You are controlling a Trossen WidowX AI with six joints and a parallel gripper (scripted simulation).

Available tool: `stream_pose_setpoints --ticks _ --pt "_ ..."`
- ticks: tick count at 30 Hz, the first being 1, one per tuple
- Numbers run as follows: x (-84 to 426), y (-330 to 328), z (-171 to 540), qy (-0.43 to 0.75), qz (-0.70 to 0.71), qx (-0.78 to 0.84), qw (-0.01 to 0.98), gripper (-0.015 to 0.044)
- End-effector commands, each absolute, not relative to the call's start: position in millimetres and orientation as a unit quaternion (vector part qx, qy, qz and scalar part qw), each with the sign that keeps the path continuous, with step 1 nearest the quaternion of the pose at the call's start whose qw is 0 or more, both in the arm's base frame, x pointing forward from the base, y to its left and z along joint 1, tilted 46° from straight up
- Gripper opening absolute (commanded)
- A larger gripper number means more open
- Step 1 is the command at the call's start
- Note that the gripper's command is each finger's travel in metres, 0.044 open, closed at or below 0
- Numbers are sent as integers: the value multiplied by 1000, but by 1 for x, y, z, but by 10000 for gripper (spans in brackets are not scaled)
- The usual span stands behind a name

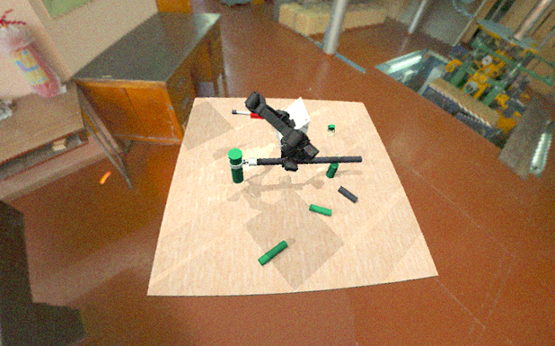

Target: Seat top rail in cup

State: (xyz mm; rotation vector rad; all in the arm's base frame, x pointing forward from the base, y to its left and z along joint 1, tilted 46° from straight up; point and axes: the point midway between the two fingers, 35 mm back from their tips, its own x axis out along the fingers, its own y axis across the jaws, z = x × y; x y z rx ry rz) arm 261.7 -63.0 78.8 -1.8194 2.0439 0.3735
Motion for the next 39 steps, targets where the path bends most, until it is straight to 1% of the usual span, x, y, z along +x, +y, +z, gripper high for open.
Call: stream_pose_setpoints --ticks 1,39 --pt "262 -66 87 723 127 -653 186 0" --pt "262 -63 79 727 133 -647 190 0"
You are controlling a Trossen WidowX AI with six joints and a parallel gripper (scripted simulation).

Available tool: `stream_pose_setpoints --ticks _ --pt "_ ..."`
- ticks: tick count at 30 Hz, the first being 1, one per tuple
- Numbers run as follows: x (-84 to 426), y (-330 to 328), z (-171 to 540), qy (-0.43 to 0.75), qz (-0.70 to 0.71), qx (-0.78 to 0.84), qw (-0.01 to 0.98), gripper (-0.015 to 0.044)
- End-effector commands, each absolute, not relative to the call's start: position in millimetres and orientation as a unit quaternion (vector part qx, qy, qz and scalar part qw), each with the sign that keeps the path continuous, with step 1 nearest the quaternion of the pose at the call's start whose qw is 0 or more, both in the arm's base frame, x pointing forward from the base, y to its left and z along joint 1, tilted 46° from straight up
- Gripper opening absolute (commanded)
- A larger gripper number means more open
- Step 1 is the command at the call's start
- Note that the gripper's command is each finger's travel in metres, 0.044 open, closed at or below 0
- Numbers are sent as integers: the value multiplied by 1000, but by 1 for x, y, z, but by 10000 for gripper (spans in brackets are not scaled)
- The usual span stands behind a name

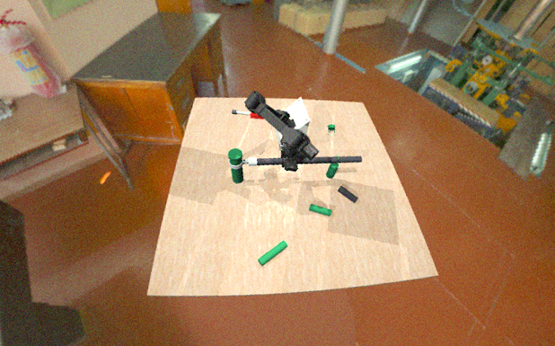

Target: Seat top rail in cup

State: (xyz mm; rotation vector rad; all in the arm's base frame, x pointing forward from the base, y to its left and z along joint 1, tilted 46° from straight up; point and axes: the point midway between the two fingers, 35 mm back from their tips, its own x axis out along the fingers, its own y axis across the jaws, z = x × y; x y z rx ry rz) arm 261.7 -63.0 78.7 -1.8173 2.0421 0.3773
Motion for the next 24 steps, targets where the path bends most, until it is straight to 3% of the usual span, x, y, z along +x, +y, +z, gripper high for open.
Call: stream_pose_setpoints --ticks 1,24 --pt "262 -63 79 727 133 -647 190 0" --pt "262 -64 83 727 132 -648 186 0"
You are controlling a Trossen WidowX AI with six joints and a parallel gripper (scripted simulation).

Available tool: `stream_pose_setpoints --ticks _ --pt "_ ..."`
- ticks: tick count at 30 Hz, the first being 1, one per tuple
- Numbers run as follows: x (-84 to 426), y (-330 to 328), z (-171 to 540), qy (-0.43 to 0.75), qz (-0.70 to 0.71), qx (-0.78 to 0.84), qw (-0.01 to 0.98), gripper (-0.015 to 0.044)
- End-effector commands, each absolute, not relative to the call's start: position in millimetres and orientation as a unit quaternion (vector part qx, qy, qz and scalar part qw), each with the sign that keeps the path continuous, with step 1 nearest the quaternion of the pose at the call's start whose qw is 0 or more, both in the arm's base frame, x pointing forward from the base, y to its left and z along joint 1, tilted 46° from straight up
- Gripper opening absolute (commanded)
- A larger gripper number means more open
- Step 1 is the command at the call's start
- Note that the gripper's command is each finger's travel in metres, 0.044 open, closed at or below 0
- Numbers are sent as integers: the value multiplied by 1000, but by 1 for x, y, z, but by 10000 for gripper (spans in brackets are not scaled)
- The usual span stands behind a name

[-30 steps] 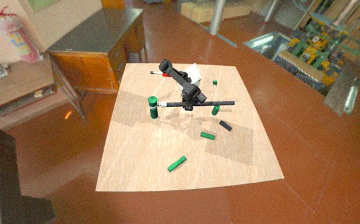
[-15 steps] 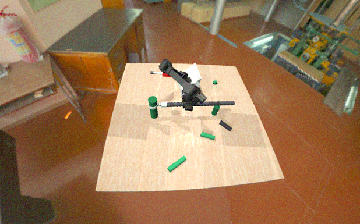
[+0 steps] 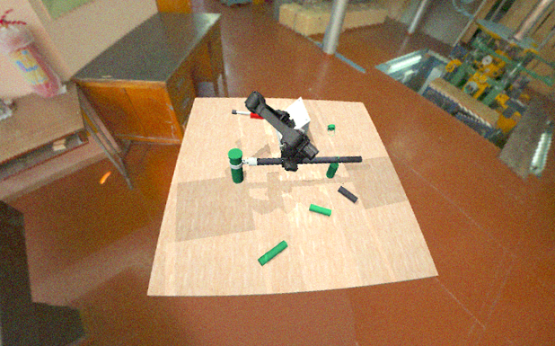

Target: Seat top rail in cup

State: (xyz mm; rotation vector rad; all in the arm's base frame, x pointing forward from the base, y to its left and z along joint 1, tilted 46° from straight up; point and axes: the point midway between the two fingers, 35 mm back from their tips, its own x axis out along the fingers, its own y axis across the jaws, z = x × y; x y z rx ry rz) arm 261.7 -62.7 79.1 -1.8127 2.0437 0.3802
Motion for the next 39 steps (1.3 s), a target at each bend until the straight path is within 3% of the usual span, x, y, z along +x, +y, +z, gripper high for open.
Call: stream_pose_setpoints --ticks 1,39 --pt "262 -64 83 727 132 -648 186 0" --pt "262 -63 80 729 138 -642 192 0"
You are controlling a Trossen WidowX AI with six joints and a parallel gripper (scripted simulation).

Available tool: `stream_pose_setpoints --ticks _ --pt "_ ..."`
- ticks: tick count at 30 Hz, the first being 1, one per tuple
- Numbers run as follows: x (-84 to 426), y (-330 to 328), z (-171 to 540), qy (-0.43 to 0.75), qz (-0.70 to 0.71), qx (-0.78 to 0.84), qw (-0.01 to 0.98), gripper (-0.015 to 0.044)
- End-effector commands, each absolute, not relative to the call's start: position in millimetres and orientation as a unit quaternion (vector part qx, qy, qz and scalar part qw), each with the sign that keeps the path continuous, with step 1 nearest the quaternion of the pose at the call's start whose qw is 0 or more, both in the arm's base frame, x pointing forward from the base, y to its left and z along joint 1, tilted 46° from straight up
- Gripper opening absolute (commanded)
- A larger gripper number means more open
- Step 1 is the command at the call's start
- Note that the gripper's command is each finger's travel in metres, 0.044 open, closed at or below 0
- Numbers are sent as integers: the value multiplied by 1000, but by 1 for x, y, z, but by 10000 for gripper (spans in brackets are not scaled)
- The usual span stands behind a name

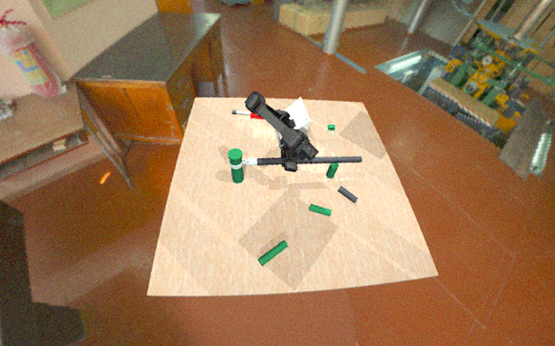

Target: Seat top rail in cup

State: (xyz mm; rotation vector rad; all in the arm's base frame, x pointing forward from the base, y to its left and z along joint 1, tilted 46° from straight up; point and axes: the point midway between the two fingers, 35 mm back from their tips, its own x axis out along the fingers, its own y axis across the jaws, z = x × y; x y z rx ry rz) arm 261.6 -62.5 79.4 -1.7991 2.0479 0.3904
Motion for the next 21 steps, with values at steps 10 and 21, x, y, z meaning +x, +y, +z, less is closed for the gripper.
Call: stream_pose_setpoints --ticks 10,21 --pt "262 -64 82 729 138 -642 192 0" --pt "263 -66 87 729 138 -642 192 0"
